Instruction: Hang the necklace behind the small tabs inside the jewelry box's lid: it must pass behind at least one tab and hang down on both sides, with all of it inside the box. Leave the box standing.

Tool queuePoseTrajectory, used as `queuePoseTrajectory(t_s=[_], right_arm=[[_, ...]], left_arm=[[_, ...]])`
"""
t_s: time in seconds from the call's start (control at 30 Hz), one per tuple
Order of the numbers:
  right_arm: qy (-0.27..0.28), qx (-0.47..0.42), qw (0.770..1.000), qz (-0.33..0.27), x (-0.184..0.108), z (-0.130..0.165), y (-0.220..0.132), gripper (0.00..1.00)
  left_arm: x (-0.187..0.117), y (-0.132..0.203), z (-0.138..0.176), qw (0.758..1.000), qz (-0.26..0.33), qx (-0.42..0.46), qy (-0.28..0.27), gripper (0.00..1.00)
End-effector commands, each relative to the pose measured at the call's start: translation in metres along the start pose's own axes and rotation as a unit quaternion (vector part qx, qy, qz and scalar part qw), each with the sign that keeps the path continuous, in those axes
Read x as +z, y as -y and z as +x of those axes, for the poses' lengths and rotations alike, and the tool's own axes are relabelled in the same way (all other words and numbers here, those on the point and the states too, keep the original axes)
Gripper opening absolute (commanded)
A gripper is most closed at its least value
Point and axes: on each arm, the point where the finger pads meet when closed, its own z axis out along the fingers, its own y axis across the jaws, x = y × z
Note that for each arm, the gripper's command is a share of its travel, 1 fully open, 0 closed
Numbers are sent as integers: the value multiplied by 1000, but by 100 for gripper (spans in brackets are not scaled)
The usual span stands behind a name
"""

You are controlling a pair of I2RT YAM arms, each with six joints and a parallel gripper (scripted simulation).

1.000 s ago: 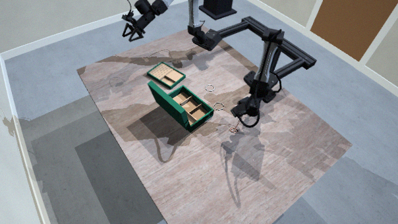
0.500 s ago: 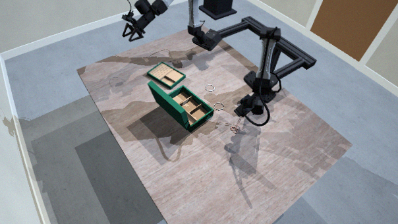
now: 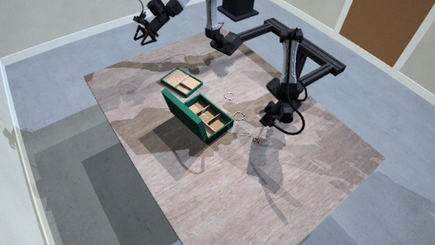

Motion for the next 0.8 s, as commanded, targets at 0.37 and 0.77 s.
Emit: queuePoseTrajectory(t_s=[0.37,0.77], right_arm=[[42,-4,999,-7,-13,-32,-4,100],[14,-2,1000,-3,-3,-10,-2,100]], left_arm=[[-10,15,4,993,42,-103,43,3],[-17,18,-2,983,56,-154,78,3]])
